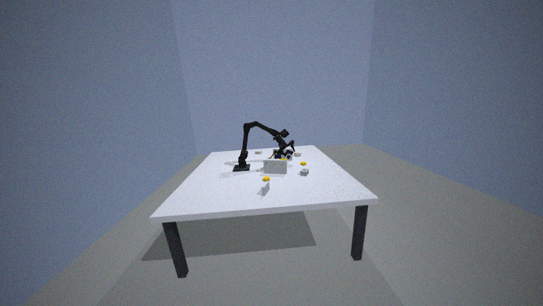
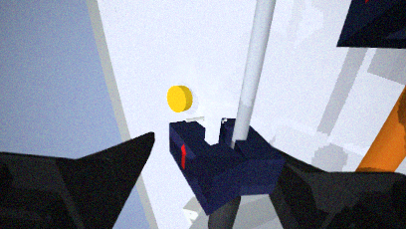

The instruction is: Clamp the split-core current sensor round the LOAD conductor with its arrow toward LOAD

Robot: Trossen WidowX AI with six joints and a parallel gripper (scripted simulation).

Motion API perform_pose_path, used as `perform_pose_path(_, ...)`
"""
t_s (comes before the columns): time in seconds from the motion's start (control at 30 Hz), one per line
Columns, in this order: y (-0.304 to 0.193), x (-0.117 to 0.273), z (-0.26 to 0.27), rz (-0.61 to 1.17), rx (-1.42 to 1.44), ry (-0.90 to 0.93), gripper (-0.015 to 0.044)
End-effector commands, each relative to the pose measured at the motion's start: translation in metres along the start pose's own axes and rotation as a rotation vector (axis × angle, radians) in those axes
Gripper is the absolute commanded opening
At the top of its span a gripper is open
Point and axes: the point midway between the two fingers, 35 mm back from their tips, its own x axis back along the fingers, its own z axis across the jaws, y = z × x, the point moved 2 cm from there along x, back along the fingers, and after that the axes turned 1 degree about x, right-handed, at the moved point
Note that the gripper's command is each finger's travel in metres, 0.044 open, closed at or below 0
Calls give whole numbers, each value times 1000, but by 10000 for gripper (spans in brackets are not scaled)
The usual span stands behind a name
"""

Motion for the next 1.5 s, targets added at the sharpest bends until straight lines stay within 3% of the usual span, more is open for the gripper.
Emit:
perform_pose_path(0.0, 2, -1, 5, -5, -4, 17, 440)
perform_pose_path(0.17, 2, -1, 5, -5, -4, 17, 440)
perform_pose_path(0.93, 0, 0, 0, 0, 0, 0, 287)
perform_pose_path(1.3, 0, 0, 0, 0, 0, 0, 0)
perform_pose_path(1.47, 0, 0, 0, 0, 0, 0, 0)
